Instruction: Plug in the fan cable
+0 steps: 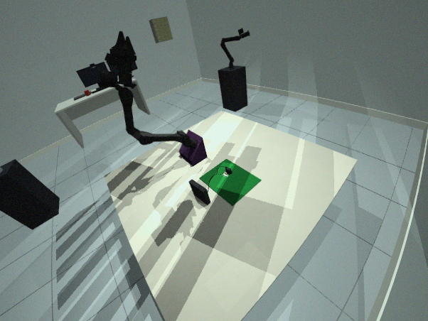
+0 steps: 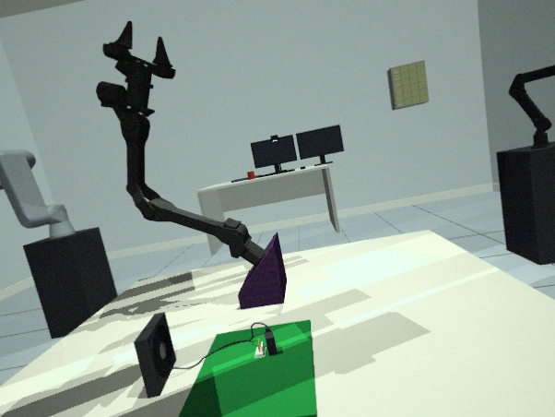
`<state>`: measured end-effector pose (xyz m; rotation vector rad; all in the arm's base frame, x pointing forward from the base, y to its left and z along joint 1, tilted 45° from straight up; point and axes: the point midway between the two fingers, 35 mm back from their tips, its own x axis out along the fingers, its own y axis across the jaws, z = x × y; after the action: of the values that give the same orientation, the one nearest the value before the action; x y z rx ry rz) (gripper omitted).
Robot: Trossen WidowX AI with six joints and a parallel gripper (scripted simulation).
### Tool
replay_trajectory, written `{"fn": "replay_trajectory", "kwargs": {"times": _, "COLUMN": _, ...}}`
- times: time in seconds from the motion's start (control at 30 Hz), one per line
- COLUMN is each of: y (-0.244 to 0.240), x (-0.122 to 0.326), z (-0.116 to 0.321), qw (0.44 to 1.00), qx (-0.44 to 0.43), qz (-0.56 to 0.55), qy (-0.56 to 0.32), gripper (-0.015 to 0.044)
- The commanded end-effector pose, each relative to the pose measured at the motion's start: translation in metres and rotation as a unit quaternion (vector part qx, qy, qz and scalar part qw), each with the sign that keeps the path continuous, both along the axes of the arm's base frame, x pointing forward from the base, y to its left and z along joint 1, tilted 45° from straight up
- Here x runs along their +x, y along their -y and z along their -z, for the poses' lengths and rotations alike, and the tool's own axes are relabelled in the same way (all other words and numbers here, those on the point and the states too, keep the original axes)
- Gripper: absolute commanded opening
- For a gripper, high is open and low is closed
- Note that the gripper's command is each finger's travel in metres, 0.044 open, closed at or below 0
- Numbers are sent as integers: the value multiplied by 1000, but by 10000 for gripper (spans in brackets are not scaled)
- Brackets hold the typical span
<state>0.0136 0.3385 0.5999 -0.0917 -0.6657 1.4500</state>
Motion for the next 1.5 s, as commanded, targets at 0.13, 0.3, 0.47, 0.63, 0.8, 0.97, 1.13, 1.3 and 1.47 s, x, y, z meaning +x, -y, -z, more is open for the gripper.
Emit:
{"fn": "replay_trajectory", "kwargs": {"times": 0.13, "y": -50, "x": 60, "z": 73, "qw": 987, "qx": -116, "qz": 81, "qy": -75, "gripper": 440}}
{"fn": "replay_trajectory", "kwargs": {"times": 0.3, "y": -72, "x": 110, "z": 136, "qw": 958, "qx": -202, "qz": 150, "qy": -137, "gripper": 440}}
{"fn": "replay_trajectory", "kwargs": {"times": 0.47, "y": -78, "x": 160, "z": 201, "qw": 913, "qx": -278, "qz": 222, "qy": -198, "gripper": 440}}
{"fn": "replay_trajectory", "kwargs": {"times": 0.63, "y": -68, "x": 206, "z": 269, "qw": 849, "qx": -349, "qz": 299, "qy": -259, "gripper": 440}}
{"fn": "replay_trajectory", "kwargs": {"times": 0.8, "y": -42, "x": 247, "z": 335, "qw": 770, "qx": -409, "qz": 375, "qy": -316, "gripper": 440}}
{"fn": "replay_trajectory", "kwargs": {"times": 0.97, "y": -1, "x": 280, "z": 399, "qw": 672, "qx": -461, "qz": 450, "qy": -365, "gripper": 440}}
{"fn": "replay_trajectory", "kwargs": {"times": 1.13, "y": 52, "x": 302, "z": 456, "qw": 558, "qx": -502, "qz": 521, "qy": -405, "gripper": 440}}
{"fn": "replay_trajectory", "kwargs": {"times": 1.3, "y": 116, "x": 313, "z": 507, "qw": 428, "qx": -532, "qz": 586, "qy": -436, "gripper": 440}}
{"fn": "replay_trajectory", "kwargs": {"times": 1.47, "y": 187, "x": 308, "z": 547, "qw": 279, "qx": -565, "qz": 638, "qy": -443, "gripper": 440}}
